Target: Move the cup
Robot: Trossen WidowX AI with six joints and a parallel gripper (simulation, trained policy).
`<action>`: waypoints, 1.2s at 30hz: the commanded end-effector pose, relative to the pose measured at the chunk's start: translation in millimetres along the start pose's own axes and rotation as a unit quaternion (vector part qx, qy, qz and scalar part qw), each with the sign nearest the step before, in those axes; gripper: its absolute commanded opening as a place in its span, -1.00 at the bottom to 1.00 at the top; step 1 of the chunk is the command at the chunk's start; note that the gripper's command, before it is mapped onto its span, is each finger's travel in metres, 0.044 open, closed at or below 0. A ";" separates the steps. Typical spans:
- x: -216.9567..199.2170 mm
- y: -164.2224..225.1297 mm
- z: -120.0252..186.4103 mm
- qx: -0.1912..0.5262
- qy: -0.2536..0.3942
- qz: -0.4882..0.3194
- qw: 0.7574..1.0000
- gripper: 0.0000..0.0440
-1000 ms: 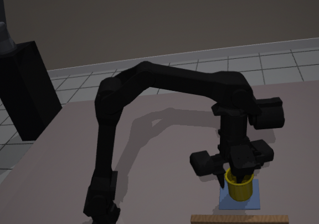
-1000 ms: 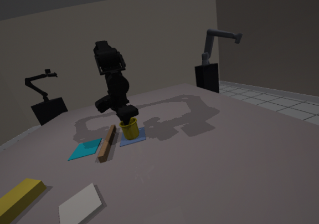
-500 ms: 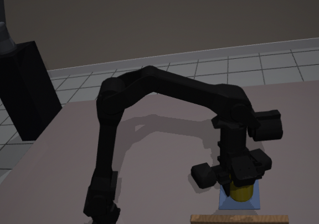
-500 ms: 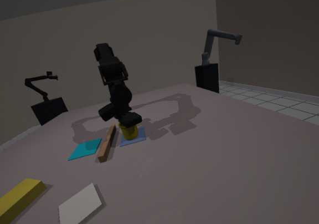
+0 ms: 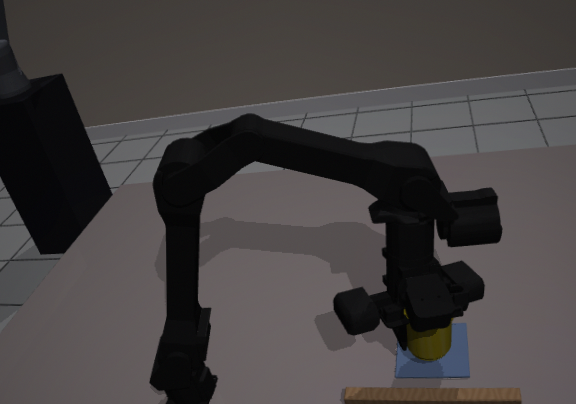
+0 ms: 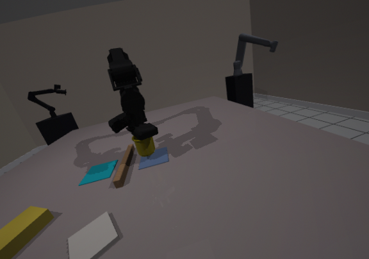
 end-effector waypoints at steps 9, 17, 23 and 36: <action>-15.5 -14.4 36.5 -0.010 -0.032 -0.051 0.998 -0.99; -22.7 -30.4 50.5 -0.018 -0.053 -0.085 0.995 -1.00; -29.2 -47.2 55.0 -0.027 -0.068 -0.110 0.991 -1.00; -48.9 -89.1 52.3 -0.047 -0.095 -0.162 0.981 -1.00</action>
Point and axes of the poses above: the point midway between the two fingers, 35 mm back from their tips, its own z axis back along the fingers, its own x axis across the jaws, y = z × x, the point moved 6 cm from there along z, back along the fingers, and after that the axes turned 5 degrees about z, right-handed, at the moved point
